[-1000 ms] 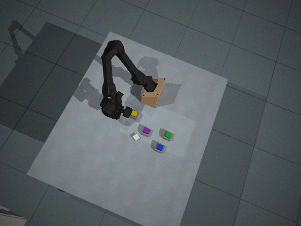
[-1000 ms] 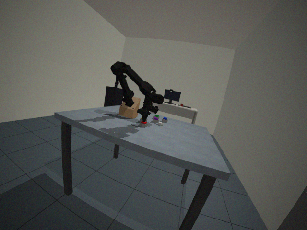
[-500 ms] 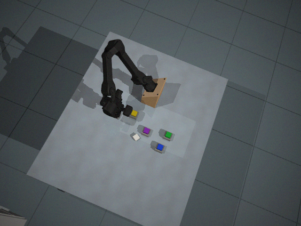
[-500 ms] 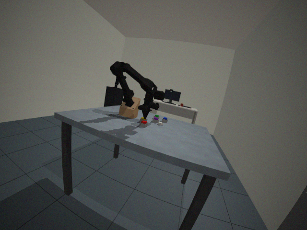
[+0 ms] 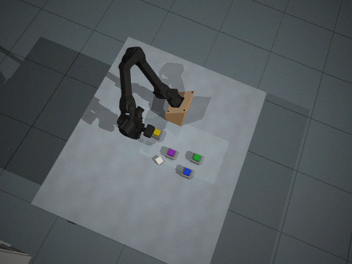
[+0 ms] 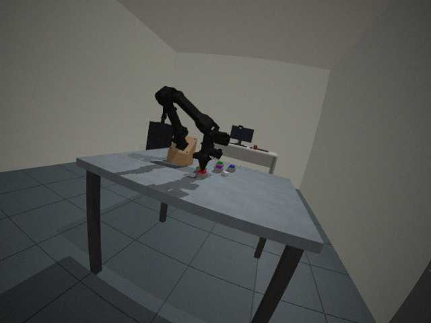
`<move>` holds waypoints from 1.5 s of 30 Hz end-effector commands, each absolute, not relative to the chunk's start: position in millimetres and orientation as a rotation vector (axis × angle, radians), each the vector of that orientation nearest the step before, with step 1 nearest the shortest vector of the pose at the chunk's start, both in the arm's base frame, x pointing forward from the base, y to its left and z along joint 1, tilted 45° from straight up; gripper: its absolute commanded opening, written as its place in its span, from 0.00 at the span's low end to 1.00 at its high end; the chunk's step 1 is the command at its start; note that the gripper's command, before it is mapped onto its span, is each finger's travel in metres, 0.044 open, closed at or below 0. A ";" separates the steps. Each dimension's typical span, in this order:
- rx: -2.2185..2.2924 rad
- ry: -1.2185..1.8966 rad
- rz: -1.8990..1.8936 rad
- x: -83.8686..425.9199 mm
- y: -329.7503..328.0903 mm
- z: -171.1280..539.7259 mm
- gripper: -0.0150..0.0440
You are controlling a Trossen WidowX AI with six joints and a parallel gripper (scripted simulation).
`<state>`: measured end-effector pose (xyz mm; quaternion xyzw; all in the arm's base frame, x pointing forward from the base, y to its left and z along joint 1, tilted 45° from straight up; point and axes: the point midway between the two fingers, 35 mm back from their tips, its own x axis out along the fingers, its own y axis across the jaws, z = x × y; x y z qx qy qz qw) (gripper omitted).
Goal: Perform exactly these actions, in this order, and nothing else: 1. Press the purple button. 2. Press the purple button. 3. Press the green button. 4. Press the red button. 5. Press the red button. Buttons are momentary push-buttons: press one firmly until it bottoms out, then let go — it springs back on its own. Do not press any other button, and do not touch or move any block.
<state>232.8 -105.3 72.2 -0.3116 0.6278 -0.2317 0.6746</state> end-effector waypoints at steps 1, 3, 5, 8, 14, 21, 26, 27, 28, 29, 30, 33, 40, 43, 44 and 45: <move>-0.705 1.419 -0.515 232.2 -106.8 69.1 0.29; -0.705 1.419 -0.515 232.2 -106.8 69.1 0.29; -0.705 1.419 -0.515 232.2 -106.8 69.1 0.29; -0.705 1.419 -0.515 232.2 -106.8 69.1 0.29; -0.705 1.419 -0.515 232.2 -106.8 69.1 0.29; -0.702 1.417 -0.517 231.5 -95.3 80.5 0.29; -0.704 1.420 -0.514 229.1 -84.1 91.6 0.29; -0.703 1.419 -0.512 230.5 -82.4 91.0 0.33; -0.699 1.418 -0.504 234.8 -77.1 88.9 0.38; -0.694 1.418 -0.493 241.7 -68.0 85.4 0.42; -0.687 1.417 -0.479 249.5 -56.4 80.6 0.47; -0.670 1.420 -0.446 268.9 -18.9 63.8 0.60; -0.654 1.439 -0.412 284.9 77.2 10.8 0.91; -0.658 1.445 -0.417 278.0 117.8 -16.9 0.93; -0.661 1.446 -0.422 273.9 130.7 -26.7 0.93; -0.664 1.446 -0.427 268.8 143.2 -36.8 0.93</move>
